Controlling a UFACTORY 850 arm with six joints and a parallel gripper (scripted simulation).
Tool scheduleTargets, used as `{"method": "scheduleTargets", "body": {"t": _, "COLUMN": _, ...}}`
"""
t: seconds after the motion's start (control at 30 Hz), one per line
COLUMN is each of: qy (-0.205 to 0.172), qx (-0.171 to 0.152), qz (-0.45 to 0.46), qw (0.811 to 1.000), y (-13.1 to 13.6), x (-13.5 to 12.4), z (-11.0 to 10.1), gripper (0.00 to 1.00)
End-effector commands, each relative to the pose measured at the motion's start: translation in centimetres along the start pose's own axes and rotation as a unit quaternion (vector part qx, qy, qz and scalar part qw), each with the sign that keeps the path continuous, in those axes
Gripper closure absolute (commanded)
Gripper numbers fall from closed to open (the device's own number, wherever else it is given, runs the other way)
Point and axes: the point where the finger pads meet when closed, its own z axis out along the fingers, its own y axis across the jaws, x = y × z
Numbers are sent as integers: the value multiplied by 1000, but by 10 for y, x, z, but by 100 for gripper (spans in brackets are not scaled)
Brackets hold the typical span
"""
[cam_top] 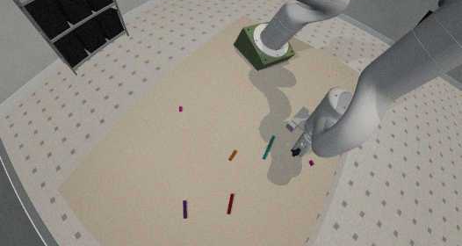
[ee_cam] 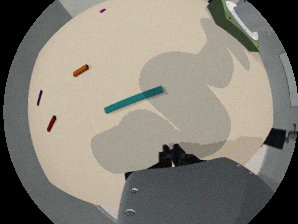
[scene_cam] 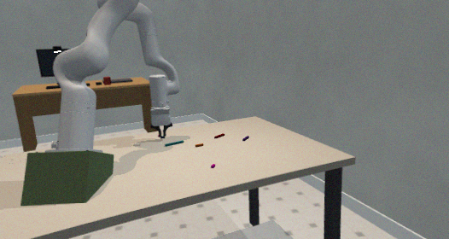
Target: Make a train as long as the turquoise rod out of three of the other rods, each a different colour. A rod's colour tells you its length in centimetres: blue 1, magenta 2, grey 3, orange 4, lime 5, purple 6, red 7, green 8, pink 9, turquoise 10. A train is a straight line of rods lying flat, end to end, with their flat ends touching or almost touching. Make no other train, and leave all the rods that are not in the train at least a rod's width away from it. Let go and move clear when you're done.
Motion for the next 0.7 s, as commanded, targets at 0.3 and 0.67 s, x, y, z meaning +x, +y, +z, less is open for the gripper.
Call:
{"method": "scheduleTargets", "body": {"t": 0.3, "qy": 0, "qx": 0, "qz": 0, "qw": 1000, "y": 0, "x": -1, "z": 0, "gripper": 96}}
{"method": "scheduleTargets", "body": {"t": 0.67, "qy": 0, "qx": 0, "qz": 0, "qw": 1000, "y": 0, "x": -1, "z": 3, "gripper": 96}}
